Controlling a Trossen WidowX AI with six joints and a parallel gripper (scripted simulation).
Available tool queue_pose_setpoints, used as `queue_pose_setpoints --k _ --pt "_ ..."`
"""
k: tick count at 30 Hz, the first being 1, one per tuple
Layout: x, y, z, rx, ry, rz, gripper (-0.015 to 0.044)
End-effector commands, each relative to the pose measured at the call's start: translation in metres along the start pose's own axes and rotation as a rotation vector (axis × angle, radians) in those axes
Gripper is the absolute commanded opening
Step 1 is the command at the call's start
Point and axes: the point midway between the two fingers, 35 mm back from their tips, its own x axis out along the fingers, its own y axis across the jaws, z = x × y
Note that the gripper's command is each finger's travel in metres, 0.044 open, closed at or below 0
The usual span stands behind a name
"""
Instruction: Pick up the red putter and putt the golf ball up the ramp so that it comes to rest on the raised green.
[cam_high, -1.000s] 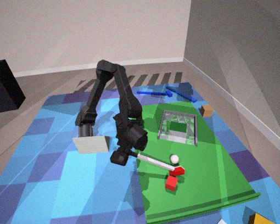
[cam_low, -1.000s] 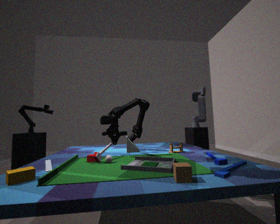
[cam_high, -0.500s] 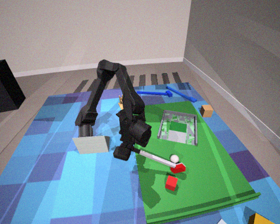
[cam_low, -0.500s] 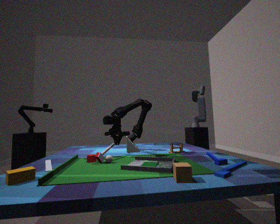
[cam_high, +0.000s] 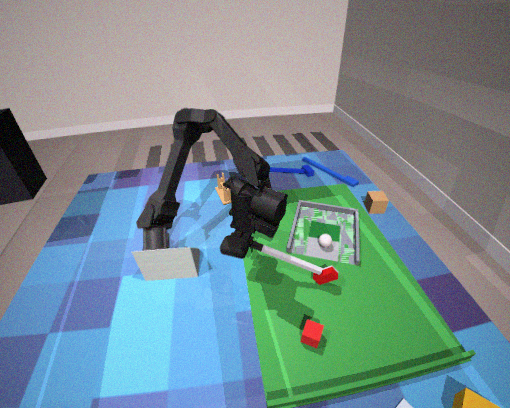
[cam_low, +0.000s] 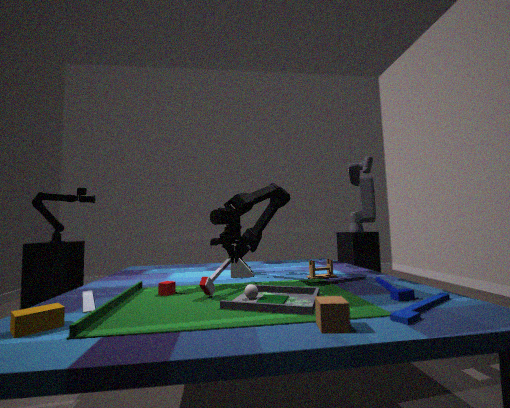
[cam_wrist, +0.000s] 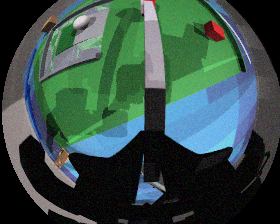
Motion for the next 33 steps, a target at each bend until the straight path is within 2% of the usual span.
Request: queue_pose_setpoints --k 1,8,33 --pt "-0.021 0.001 0.004 -0.011 -0.019 -0.005 0.0000" --pt "-0.052 0.001 0.002 -0.011 -0.018 -0.004 0.0000" --pt "-0.046 0.000 0.002 -0.003 -0.017 0.000 0.0000"
